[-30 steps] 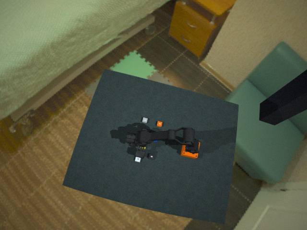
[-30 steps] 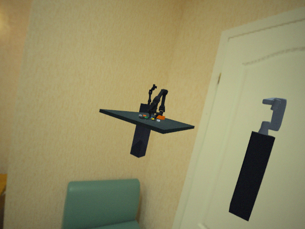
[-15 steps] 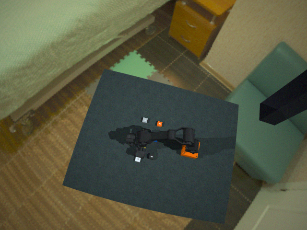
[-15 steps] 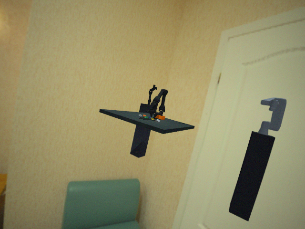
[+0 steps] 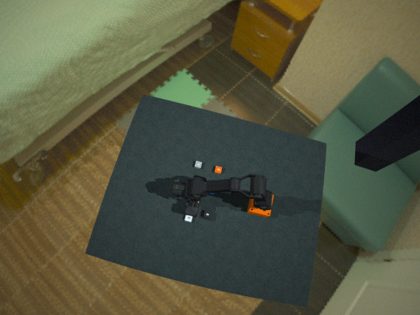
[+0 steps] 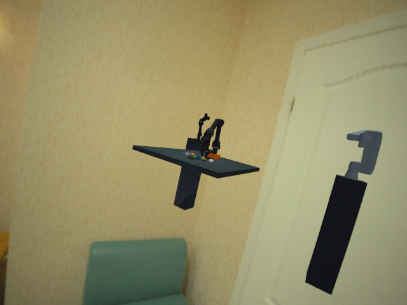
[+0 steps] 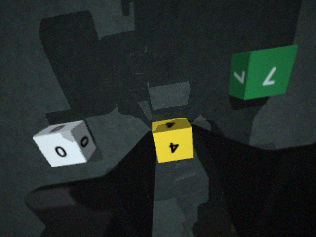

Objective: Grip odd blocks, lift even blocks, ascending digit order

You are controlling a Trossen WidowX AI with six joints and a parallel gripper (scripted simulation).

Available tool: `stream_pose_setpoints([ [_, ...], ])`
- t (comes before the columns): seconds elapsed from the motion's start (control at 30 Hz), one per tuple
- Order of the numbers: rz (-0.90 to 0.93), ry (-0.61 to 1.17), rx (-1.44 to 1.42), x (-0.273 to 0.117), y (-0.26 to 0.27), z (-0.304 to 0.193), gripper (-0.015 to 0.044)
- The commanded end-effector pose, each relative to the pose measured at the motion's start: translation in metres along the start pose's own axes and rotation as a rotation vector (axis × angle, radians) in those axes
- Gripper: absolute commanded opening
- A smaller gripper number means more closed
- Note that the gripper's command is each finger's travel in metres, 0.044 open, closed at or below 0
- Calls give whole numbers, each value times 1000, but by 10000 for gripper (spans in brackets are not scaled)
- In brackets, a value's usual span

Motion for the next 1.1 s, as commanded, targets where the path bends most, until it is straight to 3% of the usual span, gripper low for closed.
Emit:
stream_pose_setpoints([
  [0.0,2,-1,3,0,0,0,120],
  [0.33,2,-1,3,-15,0,0,120],
  [1.07,2,-1,3,0,0,0,120],
])
Point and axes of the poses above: the point midway between the two fingers, 35 mm back from their tips, its own x axis out along the fingers, its own y axis across the jaws, z = x × y, the point moved 10 cm from there along -x, back along the fingers, and after that the axes turned 14 degrees about -x, right-handed, at the moved point
